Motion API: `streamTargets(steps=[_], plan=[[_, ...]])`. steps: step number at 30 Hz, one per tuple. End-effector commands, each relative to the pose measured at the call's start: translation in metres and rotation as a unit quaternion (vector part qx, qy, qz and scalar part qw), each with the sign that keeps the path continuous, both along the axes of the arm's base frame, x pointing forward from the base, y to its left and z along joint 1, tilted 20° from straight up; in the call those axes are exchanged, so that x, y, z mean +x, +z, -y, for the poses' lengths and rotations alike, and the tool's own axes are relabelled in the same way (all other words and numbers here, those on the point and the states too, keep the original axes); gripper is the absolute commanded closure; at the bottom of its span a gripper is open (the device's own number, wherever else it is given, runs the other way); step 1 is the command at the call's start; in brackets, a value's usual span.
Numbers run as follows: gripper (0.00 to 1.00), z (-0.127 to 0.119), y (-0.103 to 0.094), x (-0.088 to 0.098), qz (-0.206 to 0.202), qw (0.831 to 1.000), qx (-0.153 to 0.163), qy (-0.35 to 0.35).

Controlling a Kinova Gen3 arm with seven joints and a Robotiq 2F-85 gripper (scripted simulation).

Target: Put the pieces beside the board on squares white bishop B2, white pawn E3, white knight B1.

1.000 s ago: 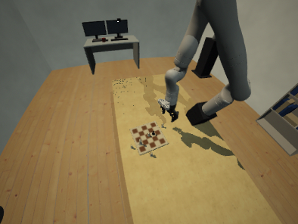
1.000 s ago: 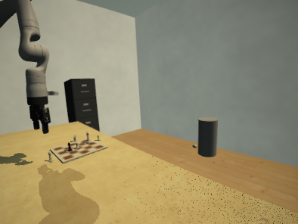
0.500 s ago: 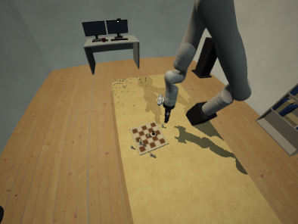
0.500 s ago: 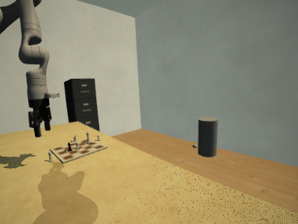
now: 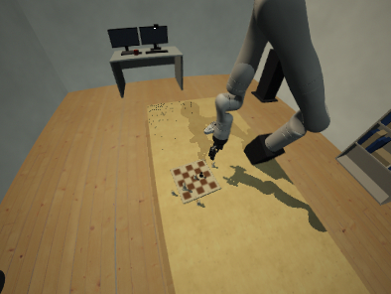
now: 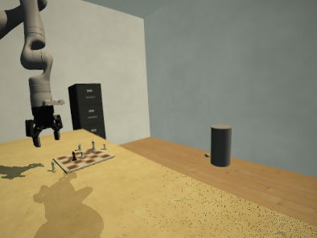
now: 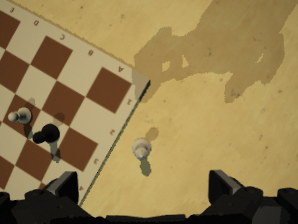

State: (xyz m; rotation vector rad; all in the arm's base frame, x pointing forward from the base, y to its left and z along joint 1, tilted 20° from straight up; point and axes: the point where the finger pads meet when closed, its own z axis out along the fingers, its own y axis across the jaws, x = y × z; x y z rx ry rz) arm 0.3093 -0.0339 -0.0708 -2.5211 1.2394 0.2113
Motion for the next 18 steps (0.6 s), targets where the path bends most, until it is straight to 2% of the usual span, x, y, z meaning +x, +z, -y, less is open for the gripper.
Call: streamTargets(steps=[1,14,15,18], plan=[[0.0,-0.001,-0.0004,0.0005,-0.003,1.0,-0.001,-0.005],[0.0,0.0004,-0.0014,0.0014,-0.012,0.999,-0.003,-0.034],[0.63,0.0004,-0.0014,0.0014,-0.012,0.999,-0.003,-0.034],[0.63,0.0004,-0.0014,0.0014,-0.012,0.999,-0.003,-0.034]])
